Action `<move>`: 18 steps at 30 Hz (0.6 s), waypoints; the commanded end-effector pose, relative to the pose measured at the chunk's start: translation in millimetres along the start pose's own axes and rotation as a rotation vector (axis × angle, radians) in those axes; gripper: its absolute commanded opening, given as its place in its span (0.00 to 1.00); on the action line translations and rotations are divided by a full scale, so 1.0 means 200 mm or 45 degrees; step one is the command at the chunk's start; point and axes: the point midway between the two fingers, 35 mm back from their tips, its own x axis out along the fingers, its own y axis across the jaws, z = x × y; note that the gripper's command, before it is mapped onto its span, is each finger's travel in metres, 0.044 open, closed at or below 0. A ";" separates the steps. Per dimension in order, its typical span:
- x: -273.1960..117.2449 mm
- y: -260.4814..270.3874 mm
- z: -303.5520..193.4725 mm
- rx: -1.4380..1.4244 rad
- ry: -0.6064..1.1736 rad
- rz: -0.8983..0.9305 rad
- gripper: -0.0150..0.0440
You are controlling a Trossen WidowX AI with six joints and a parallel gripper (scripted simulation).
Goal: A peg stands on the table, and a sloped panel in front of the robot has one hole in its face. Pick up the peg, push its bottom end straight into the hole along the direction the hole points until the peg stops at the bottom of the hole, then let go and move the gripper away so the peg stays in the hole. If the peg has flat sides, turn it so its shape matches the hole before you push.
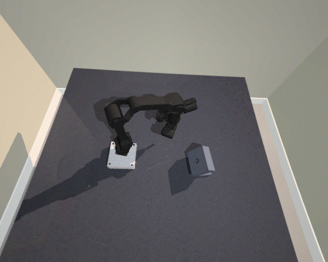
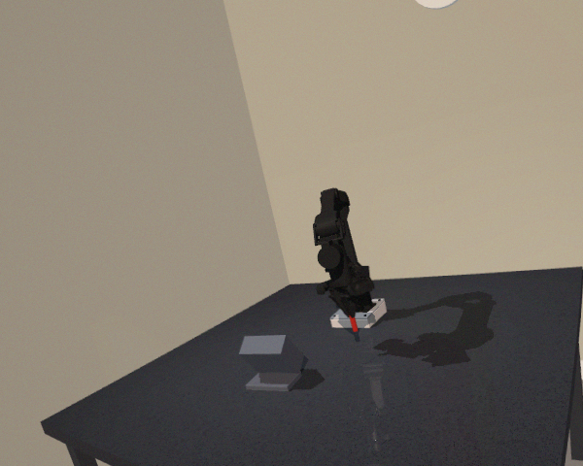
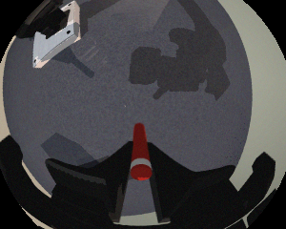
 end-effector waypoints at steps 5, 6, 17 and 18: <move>0.00 0.03 -0.02 0.086 0.007 -0.044 0.25; 0.00 0.04 -0.03 0.096 0.009 -0.049 0.25; 0.00 0.07 -0.06 0.200 0.026 -0.106 0.25; 0.00 0.08 -0.07 0.209 0.028 -0.111 0.25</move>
